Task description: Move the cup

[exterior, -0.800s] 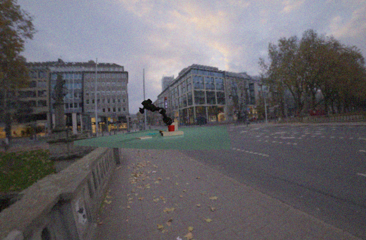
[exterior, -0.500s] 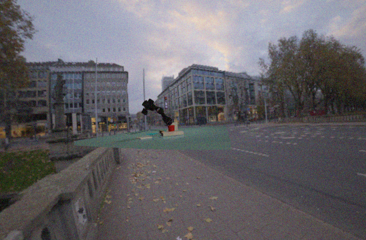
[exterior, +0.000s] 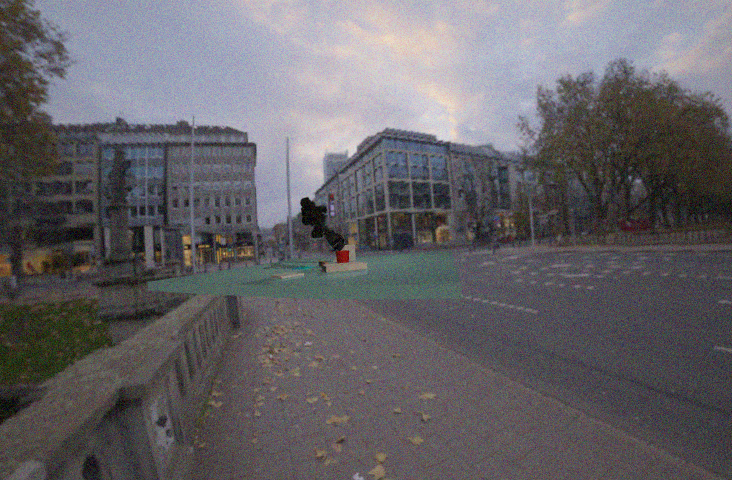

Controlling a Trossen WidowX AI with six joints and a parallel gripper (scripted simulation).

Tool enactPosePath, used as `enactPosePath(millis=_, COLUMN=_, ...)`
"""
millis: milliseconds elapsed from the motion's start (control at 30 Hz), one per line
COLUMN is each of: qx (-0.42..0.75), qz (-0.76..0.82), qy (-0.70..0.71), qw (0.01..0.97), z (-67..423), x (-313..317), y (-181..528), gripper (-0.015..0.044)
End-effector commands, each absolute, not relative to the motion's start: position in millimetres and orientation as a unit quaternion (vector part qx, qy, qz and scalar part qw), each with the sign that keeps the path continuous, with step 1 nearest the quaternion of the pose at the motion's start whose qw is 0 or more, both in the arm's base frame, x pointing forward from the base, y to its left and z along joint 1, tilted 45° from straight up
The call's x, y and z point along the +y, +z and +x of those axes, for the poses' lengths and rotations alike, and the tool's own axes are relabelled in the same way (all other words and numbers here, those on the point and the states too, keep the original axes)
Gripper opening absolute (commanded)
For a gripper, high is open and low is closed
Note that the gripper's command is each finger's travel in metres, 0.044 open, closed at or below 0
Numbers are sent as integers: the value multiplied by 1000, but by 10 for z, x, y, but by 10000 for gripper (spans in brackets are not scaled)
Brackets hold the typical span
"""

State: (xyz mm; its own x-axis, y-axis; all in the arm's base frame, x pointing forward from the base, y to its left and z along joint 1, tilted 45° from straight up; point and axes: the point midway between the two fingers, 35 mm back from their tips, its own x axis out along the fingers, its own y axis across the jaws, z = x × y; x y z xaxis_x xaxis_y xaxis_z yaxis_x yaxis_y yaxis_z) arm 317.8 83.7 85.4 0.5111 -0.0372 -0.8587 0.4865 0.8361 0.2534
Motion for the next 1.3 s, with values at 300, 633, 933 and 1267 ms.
enactPosePath(millis=300, qx=465, qz=100, qy=-566, qw=673, z=2079, x=849, y=-31, gripper=148)
enactPosePath(millis=633, qx=454, qz=91, qy=-577, qw=673, z=2063, x=835, y=-26, gripper=148)
enactPosePath(millis=933, qx=454, qz=91, qy=-577, qw=673, z=2064, x=824, y=-38, gripper=148)
enactPosePath(millis=1267, qx=454, qz=91, qy=-577, qw=673, z=2067, x=720, y=-155, gripper=148)
